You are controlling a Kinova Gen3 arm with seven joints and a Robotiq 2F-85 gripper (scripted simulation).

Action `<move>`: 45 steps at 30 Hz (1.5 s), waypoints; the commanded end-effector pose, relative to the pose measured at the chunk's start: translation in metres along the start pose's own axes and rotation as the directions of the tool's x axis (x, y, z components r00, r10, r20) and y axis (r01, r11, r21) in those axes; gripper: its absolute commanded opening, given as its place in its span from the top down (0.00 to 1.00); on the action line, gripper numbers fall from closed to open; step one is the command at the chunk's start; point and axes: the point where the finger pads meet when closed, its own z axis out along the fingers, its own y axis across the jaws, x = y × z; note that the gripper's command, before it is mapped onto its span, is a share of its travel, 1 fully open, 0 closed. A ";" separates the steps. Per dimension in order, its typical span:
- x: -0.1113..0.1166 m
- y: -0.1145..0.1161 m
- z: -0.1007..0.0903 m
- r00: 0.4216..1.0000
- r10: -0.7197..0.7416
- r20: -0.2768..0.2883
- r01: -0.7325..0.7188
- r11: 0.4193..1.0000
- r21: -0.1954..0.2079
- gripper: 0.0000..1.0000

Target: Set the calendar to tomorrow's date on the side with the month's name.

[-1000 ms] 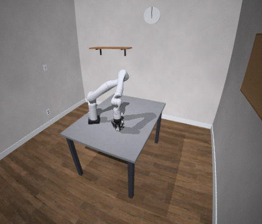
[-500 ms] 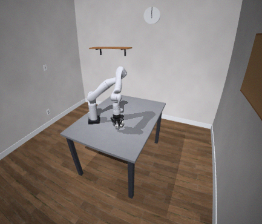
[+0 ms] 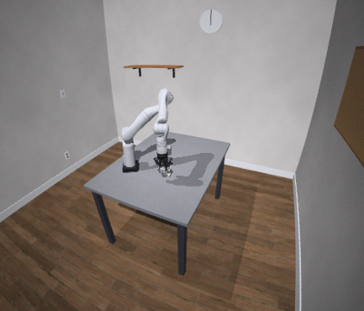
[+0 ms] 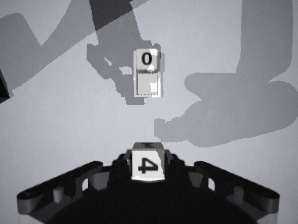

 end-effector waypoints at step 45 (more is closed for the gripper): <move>0.092 -0.003 0.001 1.000 -0.016 -0.001 0.016 1.000 -0.004 0.72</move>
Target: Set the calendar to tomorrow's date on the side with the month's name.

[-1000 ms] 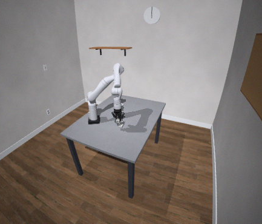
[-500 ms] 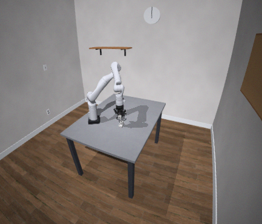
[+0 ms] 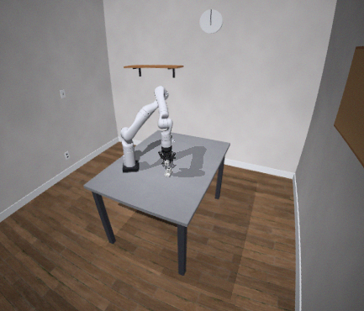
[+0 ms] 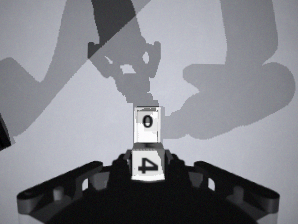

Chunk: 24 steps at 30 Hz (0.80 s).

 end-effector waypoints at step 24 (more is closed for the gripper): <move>-0.001 0.000 0.054 1.000 0.005 0.003 -0.005 1.000 0.005 0.72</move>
